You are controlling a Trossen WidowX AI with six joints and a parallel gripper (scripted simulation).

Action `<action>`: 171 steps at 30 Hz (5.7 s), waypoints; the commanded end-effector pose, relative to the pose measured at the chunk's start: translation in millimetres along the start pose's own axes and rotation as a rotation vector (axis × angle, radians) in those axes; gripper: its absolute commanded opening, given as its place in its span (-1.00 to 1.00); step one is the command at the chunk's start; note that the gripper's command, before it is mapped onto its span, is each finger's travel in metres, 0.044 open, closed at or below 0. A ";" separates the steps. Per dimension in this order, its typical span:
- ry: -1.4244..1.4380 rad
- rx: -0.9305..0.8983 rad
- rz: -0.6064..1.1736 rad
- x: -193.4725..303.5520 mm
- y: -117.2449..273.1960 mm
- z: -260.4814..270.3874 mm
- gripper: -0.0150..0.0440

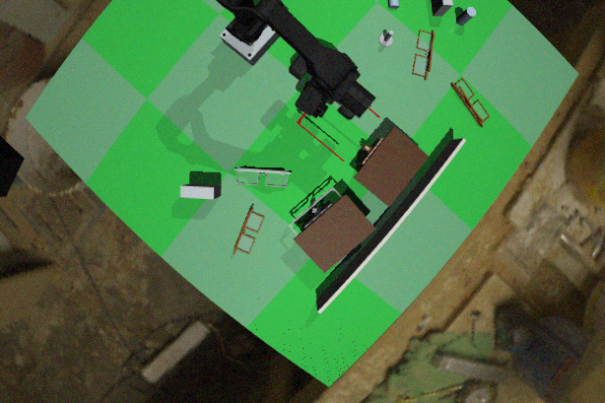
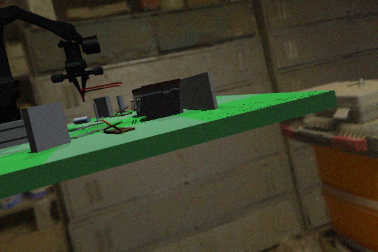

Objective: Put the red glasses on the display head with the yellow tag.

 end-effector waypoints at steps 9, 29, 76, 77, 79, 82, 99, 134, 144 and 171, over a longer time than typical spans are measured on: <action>0.012 -0.007 0.035 -4.2 -11.9 1.0 -0.49; 0.012 -0.002 0.010 -1.5 -33.1 1.3 -0.49; 0.012 -0.021 0.021 -8.8 -53.7 27.7 -0.49; 0.012 -0.020 0.021 -9.0 -53.7 29.1 -0.49; 0.012 -0.017 0.022 -9.5 -53.6 32.2 -0.49; 0.012 -0.012 0.022 -10.3 -53.6 36.7 -0.49; 0.012 -0.013 0.022 -14.1 -53.0 59.7 -0.49; 0.012 -0.016 0.022 -21.9 -50.9 107.0 -0.49; 0.012 -0.018 0.022 -24.1 -50.4 120.7 -0.49; 0.012 -0.020 0.021 -29.5 -51.1 153.9 -0.49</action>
Point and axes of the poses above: the point midway between the two fingers, 35 mm back from their tips, its own y axis back along the fingers, its own z axis across the jaws, x = y × z, the point moved 8 cm from there along y, back along the fingers, and after that the axes turned 10 degrees about y, right-handed, at the moved point
